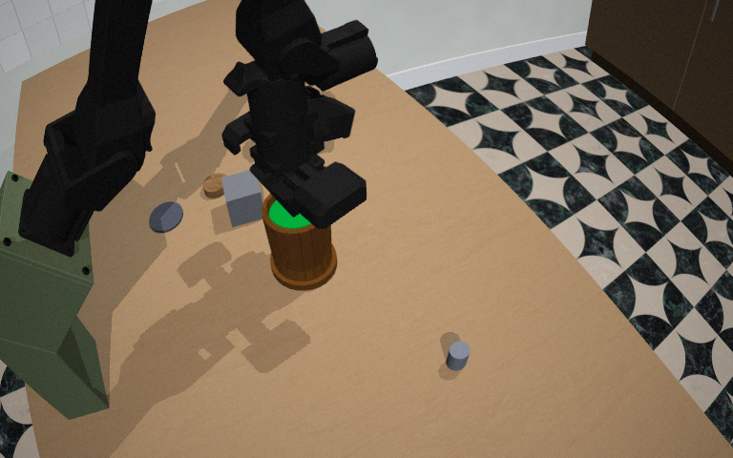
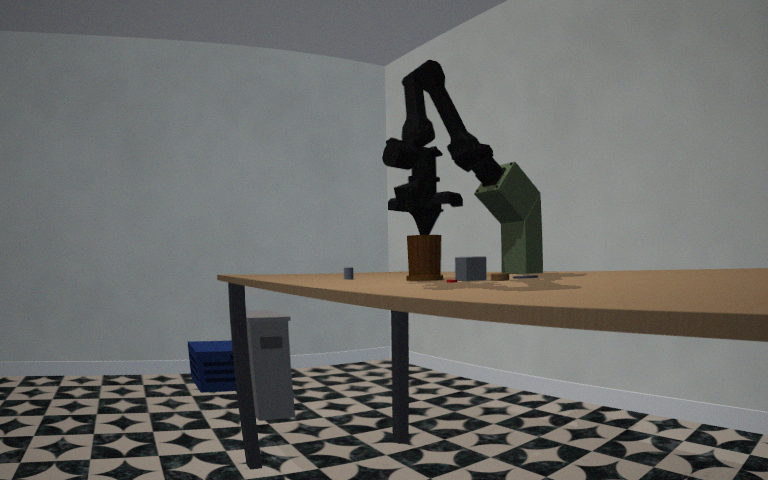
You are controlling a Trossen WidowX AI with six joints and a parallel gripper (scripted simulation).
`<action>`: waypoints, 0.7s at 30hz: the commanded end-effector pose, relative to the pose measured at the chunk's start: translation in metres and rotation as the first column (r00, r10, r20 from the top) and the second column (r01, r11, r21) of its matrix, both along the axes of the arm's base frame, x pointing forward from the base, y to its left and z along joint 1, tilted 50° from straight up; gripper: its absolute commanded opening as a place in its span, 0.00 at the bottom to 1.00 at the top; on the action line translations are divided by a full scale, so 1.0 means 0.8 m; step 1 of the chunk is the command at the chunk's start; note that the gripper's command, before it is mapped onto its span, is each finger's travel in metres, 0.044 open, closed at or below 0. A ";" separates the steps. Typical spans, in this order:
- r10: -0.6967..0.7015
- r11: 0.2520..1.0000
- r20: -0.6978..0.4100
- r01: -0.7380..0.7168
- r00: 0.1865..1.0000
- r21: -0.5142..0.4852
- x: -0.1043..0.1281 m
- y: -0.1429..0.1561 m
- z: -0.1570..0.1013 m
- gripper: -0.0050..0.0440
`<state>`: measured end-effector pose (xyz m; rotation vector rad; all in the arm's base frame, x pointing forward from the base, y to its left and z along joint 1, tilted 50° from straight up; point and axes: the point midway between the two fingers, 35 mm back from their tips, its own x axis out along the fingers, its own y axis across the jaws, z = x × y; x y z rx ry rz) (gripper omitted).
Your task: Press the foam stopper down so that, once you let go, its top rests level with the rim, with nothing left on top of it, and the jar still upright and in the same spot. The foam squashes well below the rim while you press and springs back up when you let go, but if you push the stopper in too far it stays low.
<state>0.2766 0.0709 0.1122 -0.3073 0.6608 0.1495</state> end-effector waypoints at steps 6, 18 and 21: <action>0.000 1.000 -0.017 0.000 1.000 -0.007 -0.001 -0.002 -0.008 0.10; -0.001 1.000 -0.018 0.000 1.000 -0.007 -0.001 -0.002 -0.009 0.10; -0.001 1.000 -0.018 0.000 1.000 -0.007 -0.002 -0.002 -0.010 0.10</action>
